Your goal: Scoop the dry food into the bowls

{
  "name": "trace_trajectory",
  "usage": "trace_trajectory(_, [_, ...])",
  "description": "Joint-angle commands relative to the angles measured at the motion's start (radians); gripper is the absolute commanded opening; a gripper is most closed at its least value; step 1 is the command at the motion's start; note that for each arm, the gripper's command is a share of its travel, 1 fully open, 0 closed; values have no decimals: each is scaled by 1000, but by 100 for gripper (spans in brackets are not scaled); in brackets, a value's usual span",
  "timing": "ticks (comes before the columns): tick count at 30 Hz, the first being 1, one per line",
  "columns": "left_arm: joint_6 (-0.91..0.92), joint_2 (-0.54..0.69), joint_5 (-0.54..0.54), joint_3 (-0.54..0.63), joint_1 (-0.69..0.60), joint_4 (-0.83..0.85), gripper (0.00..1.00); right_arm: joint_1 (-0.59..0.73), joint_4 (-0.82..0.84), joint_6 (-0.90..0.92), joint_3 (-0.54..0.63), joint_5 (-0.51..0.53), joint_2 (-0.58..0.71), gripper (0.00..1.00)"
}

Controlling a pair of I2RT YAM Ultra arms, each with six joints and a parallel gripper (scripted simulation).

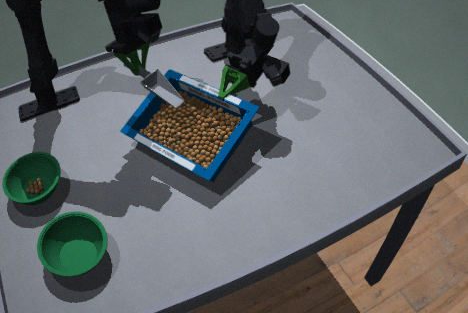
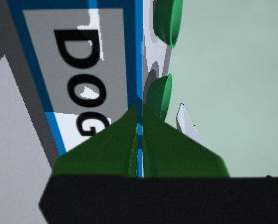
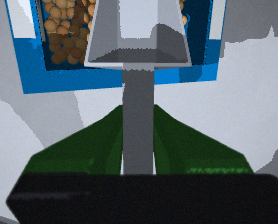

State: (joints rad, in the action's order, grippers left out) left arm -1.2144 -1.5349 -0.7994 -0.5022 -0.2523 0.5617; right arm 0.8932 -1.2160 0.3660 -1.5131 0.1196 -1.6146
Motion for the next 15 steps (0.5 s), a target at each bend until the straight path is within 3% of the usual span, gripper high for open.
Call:
trace_trajectory(1, [52,51,19,-56,-21,-60,0,-5,34,6,-14,16,36,0])
trace_trajectory(4, [47,53,7,-56,-21,-18,0,-5,34,6,-14,16,36,0])
trace_trajectory(8, [66,69,40,-88,-34,-137,0,-5,34,6,-14,16,36,0])
trace_trajectory(9, [56,67,14,-78,-29,-58,0,-5,34,6,-14,16,36,0])
trace_trajectory(15, [58,79,12,-85,-29,-49,0,-5,34,6,-14,16,36,0])
